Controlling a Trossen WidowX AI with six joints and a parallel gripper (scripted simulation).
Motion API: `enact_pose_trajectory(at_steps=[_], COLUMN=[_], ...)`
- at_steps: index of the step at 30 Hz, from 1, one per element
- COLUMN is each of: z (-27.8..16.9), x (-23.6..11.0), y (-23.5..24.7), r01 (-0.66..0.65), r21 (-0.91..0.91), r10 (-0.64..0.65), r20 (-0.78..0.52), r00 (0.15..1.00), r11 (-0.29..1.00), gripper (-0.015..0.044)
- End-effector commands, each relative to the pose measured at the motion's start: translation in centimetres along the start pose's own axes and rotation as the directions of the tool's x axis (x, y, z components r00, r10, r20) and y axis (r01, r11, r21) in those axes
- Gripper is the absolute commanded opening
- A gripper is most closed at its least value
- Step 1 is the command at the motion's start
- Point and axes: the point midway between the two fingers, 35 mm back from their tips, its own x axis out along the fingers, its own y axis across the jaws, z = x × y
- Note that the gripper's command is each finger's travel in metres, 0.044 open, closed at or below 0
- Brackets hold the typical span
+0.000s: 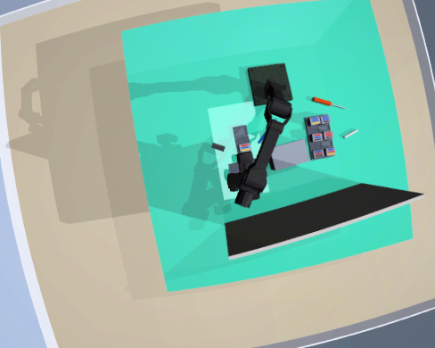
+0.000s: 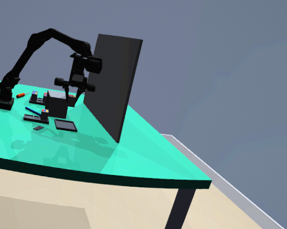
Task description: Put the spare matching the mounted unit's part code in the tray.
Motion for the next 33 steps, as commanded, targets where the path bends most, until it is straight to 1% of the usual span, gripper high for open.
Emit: enact_pose_trajectory(at_steps=[1,33], z=[0.0,0.0], x=[0.3,2.5], y=[0.1,0.1], r01=[-0.003,-0.003], r21=[0.004,0.004], r10=[0.003,0.003], r20=[-0.002,-0.002], r00=[1.000,1.000], r11=[1.000,1.000], gripper=[0.0000,0.0000])
